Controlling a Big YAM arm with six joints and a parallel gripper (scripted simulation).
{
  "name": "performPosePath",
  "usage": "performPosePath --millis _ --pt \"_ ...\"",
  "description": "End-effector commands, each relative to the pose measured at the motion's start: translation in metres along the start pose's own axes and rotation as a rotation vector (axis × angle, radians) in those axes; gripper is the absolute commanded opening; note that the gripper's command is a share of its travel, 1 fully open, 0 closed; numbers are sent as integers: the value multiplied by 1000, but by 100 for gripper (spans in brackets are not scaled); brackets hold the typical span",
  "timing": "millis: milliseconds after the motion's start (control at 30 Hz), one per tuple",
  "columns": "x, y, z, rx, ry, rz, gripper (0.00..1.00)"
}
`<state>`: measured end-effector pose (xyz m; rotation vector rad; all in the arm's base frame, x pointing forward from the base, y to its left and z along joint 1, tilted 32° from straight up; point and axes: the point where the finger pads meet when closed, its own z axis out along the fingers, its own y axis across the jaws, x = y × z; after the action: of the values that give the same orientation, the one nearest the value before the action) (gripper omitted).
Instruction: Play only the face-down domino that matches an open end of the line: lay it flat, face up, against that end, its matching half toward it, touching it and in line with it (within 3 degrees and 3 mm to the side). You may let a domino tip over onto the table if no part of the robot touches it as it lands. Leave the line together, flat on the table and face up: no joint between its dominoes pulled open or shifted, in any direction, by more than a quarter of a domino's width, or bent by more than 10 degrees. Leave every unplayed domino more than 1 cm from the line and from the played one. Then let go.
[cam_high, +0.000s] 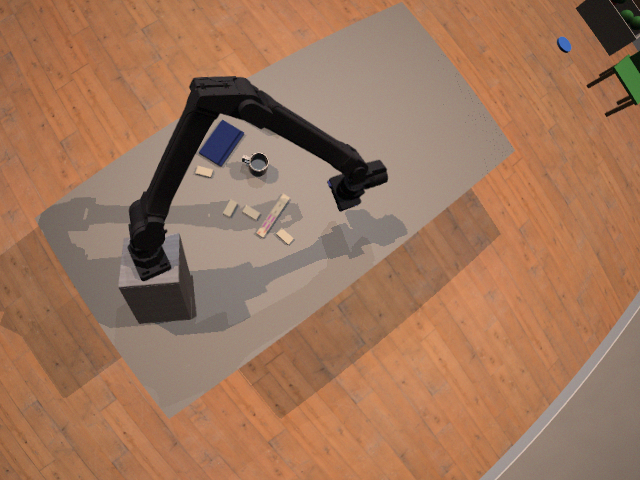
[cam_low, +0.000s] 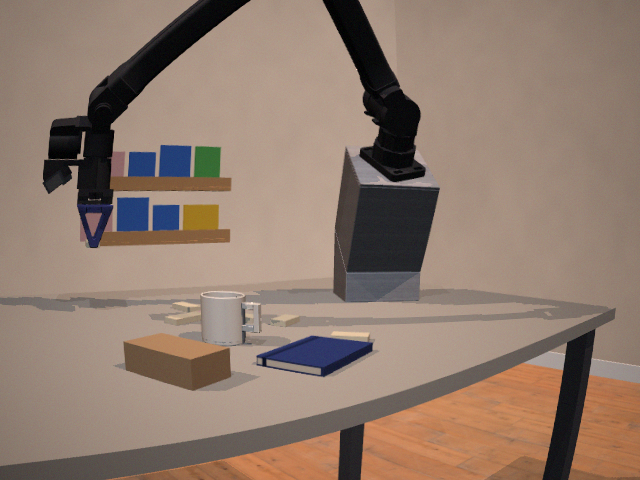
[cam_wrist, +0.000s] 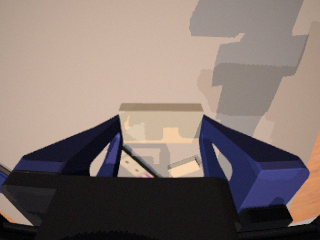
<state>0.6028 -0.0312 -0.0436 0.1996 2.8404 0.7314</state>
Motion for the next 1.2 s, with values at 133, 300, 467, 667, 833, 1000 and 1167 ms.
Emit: performPosePath --millis 133,300,467,667,833,1000,1167 --pt "-32 -9 -30 13 -46 68 51" --pt "-14 0 -13 4 -13 37 51" --pt "-19 -9 -18 3 -24 48 51" --pt "-23 -16 -22 3 -33 57 51" --pt "-23 -16 -22 3 -33 57 51" --pt "-13 -11 -12 -3 -15 43 51" --pt "-15 -20 -15 -10 -22 41 51"
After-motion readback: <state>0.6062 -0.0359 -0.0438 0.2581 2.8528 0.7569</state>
